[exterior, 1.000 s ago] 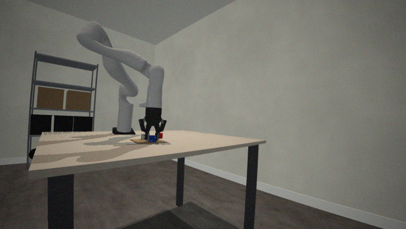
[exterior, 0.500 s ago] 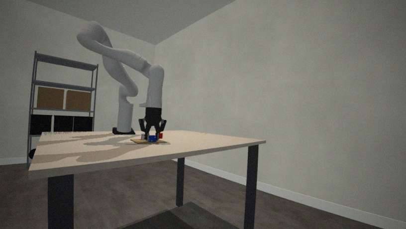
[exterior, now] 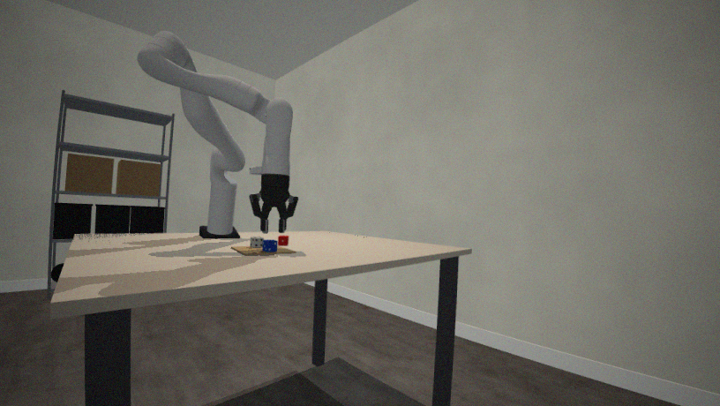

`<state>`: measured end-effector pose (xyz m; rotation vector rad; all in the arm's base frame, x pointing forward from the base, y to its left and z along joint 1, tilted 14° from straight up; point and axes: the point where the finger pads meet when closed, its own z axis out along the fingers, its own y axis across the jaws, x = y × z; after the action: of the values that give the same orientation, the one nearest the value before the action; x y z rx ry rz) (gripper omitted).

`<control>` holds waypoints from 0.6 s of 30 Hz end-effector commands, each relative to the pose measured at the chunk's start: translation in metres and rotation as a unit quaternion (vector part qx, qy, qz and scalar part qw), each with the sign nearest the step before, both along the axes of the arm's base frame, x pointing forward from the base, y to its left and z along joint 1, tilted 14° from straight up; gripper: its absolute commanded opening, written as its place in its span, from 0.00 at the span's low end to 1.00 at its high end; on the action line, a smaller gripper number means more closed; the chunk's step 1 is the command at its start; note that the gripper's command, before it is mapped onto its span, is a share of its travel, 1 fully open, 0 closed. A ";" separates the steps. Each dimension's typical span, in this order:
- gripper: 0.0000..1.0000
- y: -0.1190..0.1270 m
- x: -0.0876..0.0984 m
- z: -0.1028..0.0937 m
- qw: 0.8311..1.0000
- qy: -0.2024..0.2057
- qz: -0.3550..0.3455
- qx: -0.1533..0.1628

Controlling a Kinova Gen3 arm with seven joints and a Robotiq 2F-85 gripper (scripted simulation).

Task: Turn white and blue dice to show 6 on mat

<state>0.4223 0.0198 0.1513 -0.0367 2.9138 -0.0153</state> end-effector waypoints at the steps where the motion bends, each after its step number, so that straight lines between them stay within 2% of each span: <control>1: 0.46 -0.007 -0.001 0.020 1.000 -0.005 -0.006 -0.007; 6: 0.46 -0.007 -0.005 0.039 1.000 -0.005 -0.006 -0.007; 14: 0.46 -0.007 -0.007 0.045 1.000 -0.005 -0.006 -0.007; 15: 1.00 -0.007 -0.007 0.045 1.000 -0.005 -0.006 -0.007; 18: 1.00 -0.007 -0.007 0.045 1.000 -0.005 -0.006 -0.007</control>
<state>0.4154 0.0151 0.1936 -0.0243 2.9040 -0.0318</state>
